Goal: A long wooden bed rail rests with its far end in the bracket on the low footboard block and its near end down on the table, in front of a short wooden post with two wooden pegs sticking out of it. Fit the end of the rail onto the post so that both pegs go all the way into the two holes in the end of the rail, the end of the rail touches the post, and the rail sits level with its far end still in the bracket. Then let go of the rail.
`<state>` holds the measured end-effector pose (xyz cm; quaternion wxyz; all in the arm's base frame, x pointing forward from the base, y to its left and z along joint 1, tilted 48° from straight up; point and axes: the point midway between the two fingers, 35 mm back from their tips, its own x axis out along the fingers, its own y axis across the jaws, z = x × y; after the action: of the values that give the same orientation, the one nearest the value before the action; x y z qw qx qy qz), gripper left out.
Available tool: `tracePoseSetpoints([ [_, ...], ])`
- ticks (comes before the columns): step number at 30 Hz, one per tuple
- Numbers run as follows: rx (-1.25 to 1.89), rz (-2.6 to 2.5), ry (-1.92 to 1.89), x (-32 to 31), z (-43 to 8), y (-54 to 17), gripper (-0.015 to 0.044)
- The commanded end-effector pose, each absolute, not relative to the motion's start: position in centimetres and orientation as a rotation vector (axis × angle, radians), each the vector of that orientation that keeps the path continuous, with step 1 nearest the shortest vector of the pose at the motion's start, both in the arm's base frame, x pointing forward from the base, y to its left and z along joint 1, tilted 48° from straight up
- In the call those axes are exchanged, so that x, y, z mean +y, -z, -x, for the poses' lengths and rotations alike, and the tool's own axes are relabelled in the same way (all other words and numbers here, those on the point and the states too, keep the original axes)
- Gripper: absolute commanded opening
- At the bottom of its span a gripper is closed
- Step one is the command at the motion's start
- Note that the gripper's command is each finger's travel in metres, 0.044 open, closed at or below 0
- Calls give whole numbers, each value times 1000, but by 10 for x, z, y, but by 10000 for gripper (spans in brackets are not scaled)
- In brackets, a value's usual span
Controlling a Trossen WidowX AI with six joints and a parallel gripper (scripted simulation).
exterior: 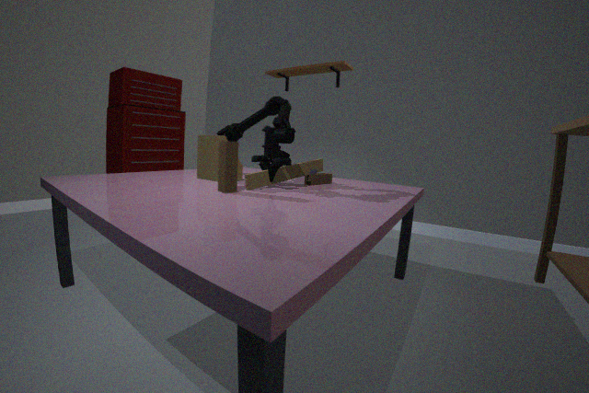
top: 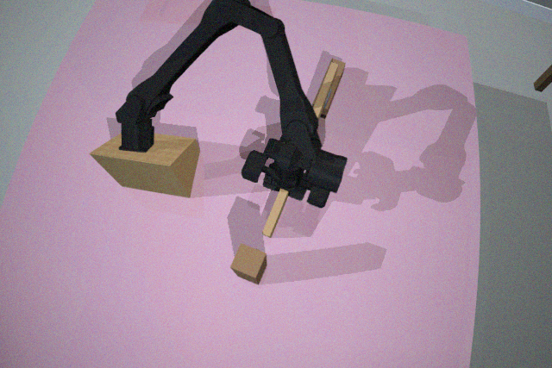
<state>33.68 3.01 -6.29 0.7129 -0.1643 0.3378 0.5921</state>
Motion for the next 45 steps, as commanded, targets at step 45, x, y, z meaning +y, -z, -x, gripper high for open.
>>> tracePoseSetpoints([
  [45,746,360,-1311,15,-340,51,0],
])
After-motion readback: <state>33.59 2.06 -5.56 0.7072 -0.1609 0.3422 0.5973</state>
